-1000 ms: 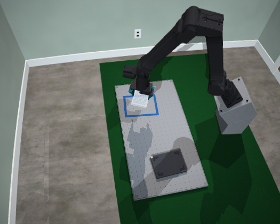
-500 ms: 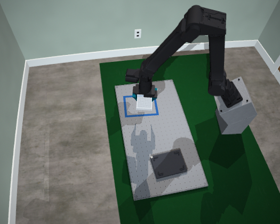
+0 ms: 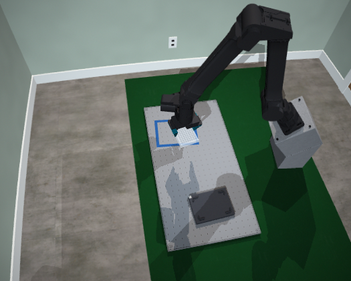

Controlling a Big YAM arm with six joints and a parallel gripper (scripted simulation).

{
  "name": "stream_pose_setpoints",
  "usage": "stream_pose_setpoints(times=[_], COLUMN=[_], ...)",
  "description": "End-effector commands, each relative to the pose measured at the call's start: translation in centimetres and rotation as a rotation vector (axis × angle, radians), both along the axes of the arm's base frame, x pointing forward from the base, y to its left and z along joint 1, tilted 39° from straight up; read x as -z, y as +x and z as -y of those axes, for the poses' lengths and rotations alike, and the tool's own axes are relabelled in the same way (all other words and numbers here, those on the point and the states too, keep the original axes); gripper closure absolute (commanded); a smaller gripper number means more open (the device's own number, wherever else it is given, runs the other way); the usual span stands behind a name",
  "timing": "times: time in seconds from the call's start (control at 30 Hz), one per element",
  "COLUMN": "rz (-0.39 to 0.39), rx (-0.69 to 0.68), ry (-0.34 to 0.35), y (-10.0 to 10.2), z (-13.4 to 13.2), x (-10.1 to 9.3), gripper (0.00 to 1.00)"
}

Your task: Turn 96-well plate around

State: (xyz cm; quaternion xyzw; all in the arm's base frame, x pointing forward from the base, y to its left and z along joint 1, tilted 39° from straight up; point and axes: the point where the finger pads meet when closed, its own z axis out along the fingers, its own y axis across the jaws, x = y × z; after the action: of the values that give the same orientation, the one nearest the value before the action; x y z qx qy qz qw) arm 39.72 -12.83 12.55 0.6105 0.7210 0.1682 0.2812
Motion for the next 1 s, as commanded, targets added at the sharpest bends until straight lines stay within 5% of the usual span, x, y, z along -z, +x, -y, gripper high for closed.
stream_pose_setpoints(times=[0.0,0.33,0.97], rz=[0.037,0.015,0.015], rx=[-0.137,-0.338,-0.322], ry=[-0.118,-0.283,-0.260], y=[0.4,0.3,-0.5], z=[-1.4,-4.0,-9.6], x=[-1.6,-1.4,-0.1], gripper=[1.00,1.00,1.00])
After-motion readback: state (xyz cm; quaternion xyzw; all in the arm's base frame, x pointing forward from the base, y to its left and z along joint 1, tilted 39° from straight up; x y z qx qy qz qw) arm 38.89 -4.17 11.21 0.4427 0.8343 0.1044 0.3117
